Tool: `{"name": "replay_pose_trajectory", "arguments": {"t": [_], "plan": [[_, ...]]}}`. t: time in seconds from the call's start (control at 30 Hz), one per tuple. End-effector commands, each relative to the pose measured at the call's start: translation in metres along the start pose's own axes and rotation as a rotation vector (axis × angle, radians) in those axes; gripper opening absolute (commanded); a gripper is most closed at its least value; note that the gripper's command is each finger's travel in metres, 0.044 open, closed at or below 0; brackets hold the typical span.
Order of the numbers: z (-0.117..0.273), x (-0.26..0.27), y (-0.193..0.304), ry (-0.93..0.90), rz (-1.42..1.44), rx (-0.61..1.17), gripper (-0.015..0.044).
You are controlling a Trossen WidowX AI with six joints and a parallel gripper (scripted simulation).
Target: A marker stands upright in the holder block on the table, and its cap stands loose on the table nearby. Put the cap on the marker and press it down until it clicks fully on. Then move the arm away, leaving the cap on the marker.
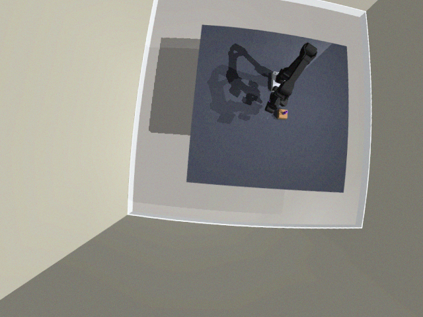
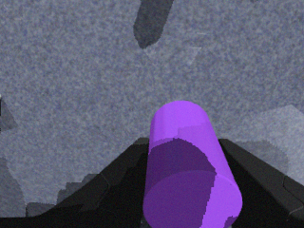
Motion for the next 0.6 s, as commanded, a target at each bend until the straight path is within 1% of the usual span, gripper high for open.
{"name": "replay_pose_trajectory", "arguments": {"t": [0.0,0.57], "plan": [[0.008,0.000,-0.001,0.011,0.006,-0.003,0.0000],[0.029,-0.015,-0.044,0.012,0.006,-0.006,0.0000]]}}
Point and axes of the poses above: the point midway between the two fingers, 35 mm back from their tips, its own z axis back along the fingers, its own x axis across the jaws, y = z × x, the point moved 7 cm from there along z, back along the fingers, and after that the axes turned 2 degrees about z, right-handed, at the moved point
